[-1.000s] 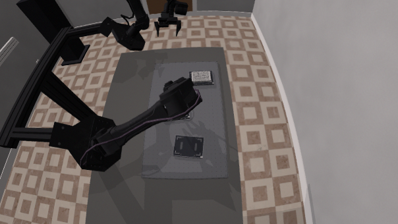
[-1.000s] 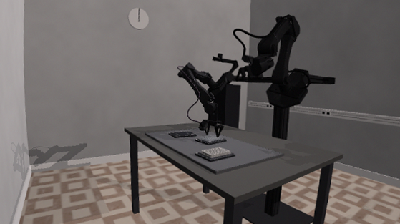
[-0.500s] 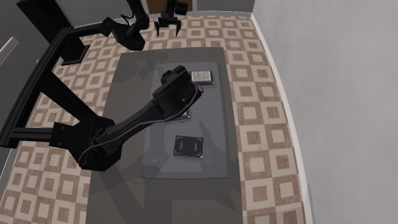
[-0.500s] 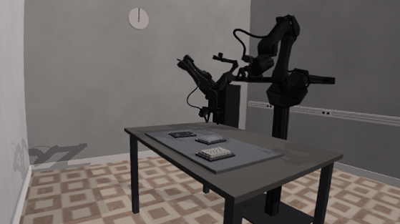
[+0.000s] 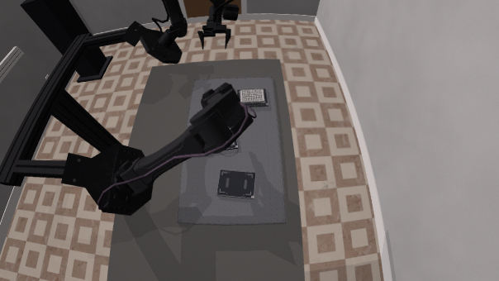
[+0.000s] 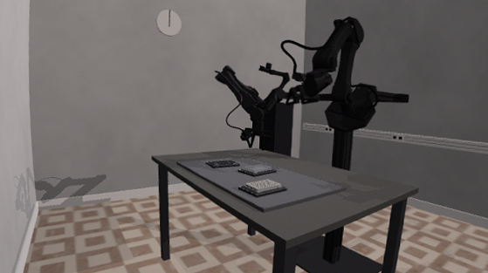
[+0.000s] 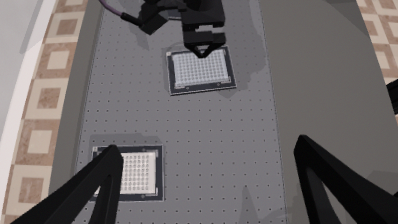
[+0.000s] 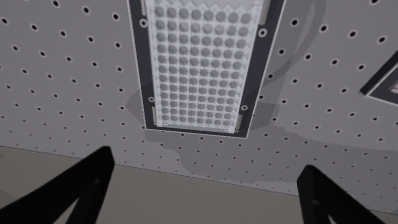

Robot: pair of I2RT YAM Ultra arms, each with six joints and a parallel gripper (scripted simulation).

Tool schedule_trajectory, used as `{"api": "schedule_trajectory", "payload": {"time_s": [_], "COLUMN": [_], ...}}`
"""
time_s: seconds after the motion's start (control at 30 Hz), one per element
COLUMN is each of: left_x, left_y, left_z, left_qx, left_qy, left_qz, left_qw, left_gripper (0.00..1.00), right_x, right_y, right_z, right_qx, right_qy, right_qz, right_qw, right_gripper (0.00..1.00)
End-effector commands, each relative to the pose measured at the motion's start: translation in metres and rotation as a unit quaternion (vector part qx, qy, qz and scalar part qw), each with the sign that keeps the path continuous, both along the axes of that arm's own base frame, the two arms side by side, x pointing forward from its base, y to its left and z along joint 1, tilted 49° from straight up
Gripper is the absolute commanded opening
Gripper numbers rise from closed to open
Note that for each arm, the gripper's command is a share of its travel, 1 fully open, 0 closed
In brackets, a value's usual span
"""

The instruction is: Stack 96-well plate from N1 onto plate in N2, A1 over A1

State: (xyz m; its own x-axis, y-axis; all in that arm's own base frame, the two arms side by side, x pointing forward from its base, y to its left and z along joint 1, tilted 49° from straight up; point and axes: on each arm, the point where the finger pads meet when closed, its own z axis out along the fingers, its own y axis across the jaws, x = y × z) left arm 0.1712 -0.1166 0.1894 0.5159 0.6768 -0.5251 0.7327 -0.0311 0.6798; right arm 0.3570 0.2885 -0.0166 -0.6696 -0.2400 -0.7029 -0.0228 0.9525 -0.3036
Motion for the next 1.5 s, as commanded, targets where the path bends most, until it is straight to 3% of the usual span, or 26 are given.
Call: {"api": "schedule_trajectory", "payload": {"time_s": [0.0,0.1,0.33,0.43,0.6,0.93,1.0,1.03,1.23,1.47], "left_x": [0.058,0.106,0.178,0.186,0.216,0.234,0.234,0.238,0.236,0.221], "left_y": [0.004,0.009,0.020,0.019,-0.018,-0.098,-0.098,-0.107,-0.144,-0.178], "left_z": [0.012,0.010,0.029,0.033,0.044,0.040,0.040,0.022,-0.009,-0.076], "left_qx": [0.027,0.037,0.015,0.007,-0.046,-0.159,-0.159,-0.158,-0.213,-0.234], "left_qy": [-0.044,-0.064,-0.125,-0.135,-0.166,-0.175,-0.175,-0.162,-0.141,-0.098], "left_qz": [0.042,0.094,0.203,0.215,0.240,0.263,0.263,0.268,0.289,0.307], "left_qw": [0.998,0.993,0.971,0.967,0.955,0.935,0.935,0.937,0.923,0.917], "left_gripper": [1.00,1.00,1.00,1.00,1.00,1.00,1.00,1.00,1.00,1.00], "right_x": [0.009,0.014,0.023,0.024,0.031,0.041,0.041,0.042,0.047,0.054], "right_y": [-0.006,-0.029,-0.081,-0.089,-0.128,-0.209,-0.209,-0.216,-0.263,-0.322], "right_z": [0.030,0.049,0.087,0.092,0.114,0.158,0.158,0.163,0.192,0.234], "right_qx": [0.015,0.020,0.029,0.030,0.038,0.053,0.053,0.054,0.062,0.054], "right_qy": [-0.048,-0.075,-0.126,-0.132,-0.162,-0.228,-0.228,-0.235,-0.285,-0.347], "right_qz": [0.018,0.029,0.052,0.054,0.066,0.070,0.070,0.072,0.074,0.068], "right_qw": [0.999,0.997,0.990,0.989,0.984,0.970,0.970,0.968,0.954,0.934], "right_gripper": [1.00,1.00,1.00,1.00,1.00,1.00,1.00,1.00,1.00,1.00]}}
